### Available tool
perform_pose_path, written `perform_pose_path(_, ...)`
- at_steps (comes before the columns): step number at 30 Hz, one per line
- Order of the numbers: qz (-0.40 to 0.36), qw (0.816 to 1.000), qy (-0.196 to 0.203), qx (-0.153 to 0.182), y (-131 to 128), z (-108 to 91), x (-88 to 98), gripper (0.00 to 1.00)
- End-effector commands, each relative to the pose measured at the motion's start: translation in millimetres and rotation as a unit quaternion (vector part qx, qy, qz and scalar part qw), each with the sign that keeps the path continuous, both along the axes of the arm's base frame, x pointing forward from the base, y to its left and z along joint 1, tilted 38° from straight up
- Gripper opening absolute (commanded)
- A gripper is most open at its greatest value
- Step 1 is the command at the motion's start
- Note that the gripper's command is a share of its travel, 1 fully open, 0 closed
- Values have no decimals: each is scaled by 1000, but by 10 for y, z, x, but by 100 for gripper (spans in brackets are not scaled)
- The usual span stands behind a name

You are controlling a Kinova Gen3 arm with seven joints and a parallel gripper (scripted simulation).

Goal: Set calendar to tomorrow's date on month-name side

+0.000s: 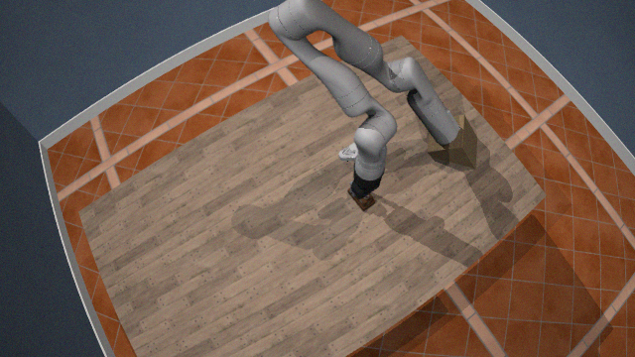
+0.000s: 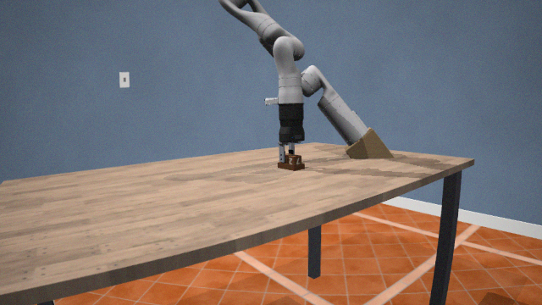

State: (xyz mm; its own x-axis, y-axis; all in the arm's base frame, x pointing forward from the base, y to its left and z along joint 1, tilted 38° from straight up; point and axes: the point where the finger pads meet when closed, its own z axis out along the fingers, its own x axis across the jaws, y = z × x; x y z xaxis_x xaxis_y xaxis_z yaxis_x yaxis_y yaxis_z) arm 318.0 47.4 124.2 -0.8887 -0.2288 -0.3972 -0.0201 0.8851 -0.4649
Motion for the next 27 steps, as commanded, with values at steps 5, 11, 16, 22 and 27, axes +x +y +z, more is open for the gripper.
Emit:
perform_pose_path(5, 0, 1000, 0, 0, 5, 2, 1, 60)
perform_pose_path(11, 0, 1000, 0, 0, 5, 2, 1, 60)
perform_pose_path(16, 0, 1000, 0, 0, 5, 2, 1, 66)
perform_pose_path(22, 0, 1000, 0, 0, 5, 2, 1, 78)
perform_pose_path(27, 0, 1000, 0, 0, 5, 2, 1, 84)
